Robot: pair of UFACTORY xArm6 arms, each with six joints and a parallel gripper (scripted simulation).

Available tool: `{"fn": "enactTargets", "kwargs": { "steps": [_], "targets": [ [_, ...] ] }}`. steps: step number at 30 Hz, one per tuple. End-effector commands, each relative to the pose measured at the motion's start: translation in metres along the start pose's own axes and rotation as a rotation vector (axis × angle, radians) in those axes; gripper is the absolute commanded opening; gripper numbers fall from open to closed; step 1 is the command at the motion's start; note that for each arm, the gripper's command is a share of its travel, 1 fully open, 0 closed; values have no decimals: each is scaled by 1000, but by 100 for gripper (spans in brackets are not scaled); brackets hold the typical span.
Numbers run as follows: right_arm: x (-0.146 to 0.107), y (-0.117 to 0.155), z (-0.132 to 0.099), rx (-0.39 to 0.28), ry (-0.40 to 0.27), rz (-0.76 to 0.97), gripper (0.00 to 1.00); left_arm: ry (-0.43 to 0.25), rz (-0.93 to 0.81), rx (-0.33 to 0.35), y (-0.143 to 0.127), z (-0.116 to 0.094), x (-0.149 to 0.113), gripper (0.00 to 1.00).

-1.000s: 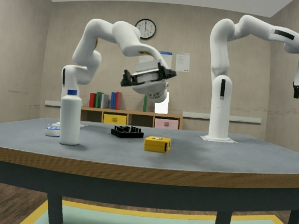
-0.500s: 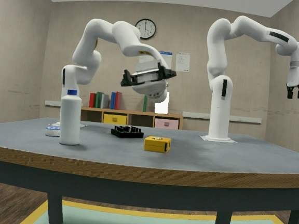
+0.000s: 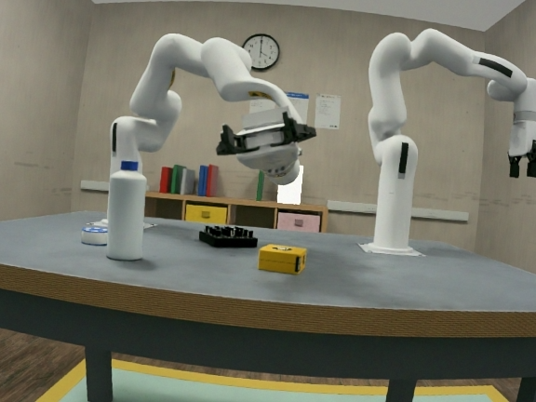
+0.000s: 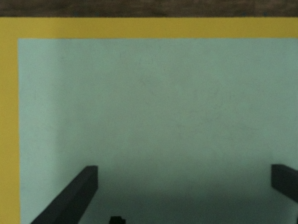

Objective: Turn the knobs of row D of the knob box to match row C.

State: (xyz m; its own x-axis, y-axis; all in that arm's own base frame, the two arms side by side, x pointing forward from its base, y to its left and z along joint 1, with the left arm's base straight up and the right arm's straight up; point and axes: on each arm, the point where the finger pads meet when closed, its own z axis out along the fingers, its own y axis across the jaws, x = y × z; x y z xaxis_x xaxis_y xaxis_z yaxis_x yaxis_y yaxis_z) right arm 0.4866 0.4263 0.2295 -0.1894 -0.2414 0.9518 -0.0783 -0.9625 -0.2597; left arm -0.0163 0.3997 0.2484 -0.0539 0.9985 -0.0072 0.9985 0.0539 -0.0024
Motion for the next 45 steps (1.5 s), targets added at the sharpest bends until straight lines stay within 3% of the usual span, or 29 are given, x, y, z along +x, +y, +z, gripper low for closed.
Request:
{"fn": "enactTargets", "kwargs": {
  "steps": [1,14,21,26,36,38,39,45],
  "targets": [
    [2,-1,1,0,2,4,100,7,3,-2,-3,-2,0,100],
    [4,-2,1,0,2,7,100,7,3,-2,-4,-2,0,100],
    [3,3,-9,10,-47,-13,100,7,3,-2,-4,-2,0,100],
    [-1,20,-41,44,-196,-72,100,7,3,-2,-4,-2,0,100],
    [-7,45,-89,97,-421,-160,100,7,3,-2,-4,-2,0,100],
    [-7,45,-89,97,-421,-160,100,7,3,-2,-4,-2,0,100],
    [-8,51,-102,111,-482,-184,100,7,3,-2,-4,-2,0,100],
    [-11,67,-127,133,-614,-240,100,7,3,-2,-4,-2,0,100]
  ]
}}
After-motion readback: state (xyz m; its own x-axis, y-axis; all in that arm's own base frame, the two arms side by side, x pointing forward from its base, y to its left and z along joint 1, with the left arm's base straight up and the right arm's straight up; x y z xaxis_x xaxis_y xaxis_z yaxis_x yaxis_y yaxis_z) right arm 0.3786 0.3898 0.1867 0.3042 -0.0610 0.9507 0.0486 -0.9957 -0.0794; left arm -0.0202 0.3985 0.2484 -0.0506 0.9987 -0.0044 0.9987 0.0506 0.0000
